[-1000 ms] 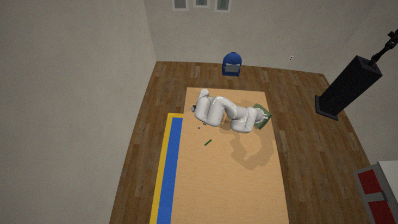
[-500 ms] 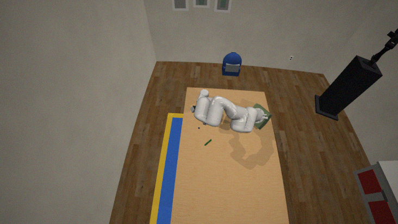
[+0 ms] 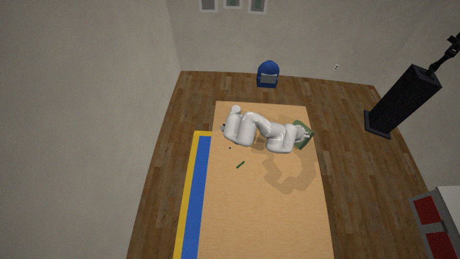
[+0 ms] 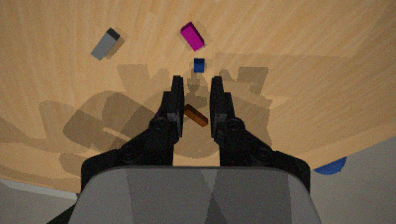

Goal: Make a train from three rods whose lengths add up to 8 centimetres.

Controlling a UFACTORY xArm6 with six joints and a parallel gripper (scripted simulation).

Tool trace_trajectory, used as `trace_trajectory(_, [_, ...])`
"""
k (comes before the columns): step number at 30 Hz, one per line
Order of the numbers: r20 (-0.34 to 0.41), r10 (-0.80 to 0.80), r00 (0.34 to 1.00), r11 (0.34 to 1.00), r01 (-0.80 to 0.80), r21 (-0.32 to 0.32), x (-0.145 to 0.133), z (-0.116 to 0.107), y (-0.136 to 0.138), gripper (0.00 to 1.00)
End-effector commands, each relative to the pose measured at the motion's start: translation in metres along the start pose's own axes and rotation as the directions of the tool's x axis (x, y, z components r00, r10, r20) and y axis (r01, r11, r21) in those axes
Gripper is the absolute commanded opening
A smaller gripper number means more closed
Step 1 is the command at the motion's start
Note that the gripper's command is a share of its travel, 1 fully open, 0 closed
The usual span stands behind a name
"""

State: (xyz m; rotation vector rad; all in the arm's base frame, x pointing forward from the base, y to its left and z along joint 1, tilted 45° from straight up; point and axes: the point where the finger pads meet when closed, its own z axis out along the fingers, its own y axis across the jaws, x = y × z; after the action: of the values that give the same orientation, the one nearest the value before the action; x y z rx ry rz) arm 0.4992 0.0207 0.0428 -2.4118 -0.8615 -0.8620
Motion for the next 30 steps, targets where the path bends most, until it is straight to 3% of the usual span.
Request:
trace_trajectory(1, [-0.002, -0.001, 1.000, 1.000, 0.001, -0.003, 0.001, 0.002, 0.001, 0.24])
trace_trajectory(15, [-0.002, -0.001, 1.000, 1.000, 0.001, -0.003, 0.001, 0.020, 0.001, 0.24])
trace_trajectory(30, [-0.002, -0.001, 1.000, 1.000, 0.001, -0.003, 0.001, 0.023, 0.001, 0.24])
